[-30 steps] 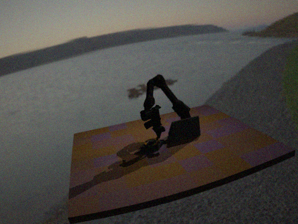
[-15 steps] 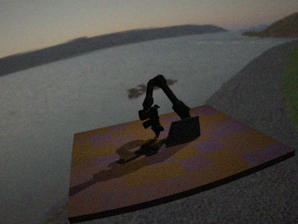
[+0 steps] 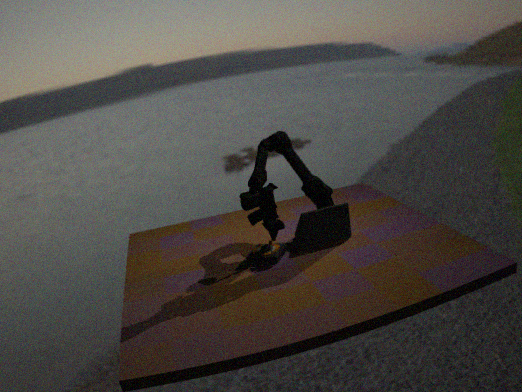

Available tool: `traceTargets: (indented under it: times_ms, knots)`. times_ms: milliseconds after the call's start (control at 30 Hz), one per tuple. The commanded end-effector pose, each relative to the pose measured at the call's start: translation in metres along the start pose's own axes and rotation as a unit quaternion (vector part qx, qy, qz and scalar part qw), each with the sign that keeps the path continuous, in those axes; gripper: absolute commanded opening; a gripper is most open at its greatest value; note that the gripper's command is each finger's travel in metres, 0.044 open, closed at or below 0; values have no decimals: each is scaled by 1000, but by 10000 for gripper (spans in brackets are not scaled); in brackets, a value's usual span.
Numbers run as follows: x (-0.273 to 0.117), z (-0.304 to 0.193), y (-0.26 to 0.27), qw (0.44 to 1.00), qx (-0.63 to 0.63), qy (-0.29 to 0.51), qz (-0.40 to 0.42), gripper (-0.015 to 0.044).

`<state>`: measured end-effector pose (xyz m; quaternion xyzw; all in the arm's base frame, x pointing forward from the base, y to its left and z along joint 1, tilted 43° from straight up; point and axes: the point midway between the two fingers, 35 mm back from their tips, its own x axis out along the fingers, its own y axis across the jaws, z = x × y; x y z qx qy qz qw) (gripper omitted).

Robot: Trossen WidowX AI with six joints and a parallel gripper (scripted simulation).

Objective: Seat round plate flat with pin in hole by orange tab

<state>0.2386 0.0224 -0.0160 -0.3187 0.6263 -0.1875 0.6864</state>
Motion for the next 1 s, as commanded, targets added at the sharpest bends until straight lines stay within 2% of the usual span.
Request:
traceTargets:
  times_ms: [0, 267, 967]
  knots:
    - [-5, 2, -1, 1000, 0, -3, -1, 0]
    - [-43, -2, -1, 1000, -1, -2, -1, 0]
    - [-36, -1, -1, 1000, -6, -3, -4, 0]
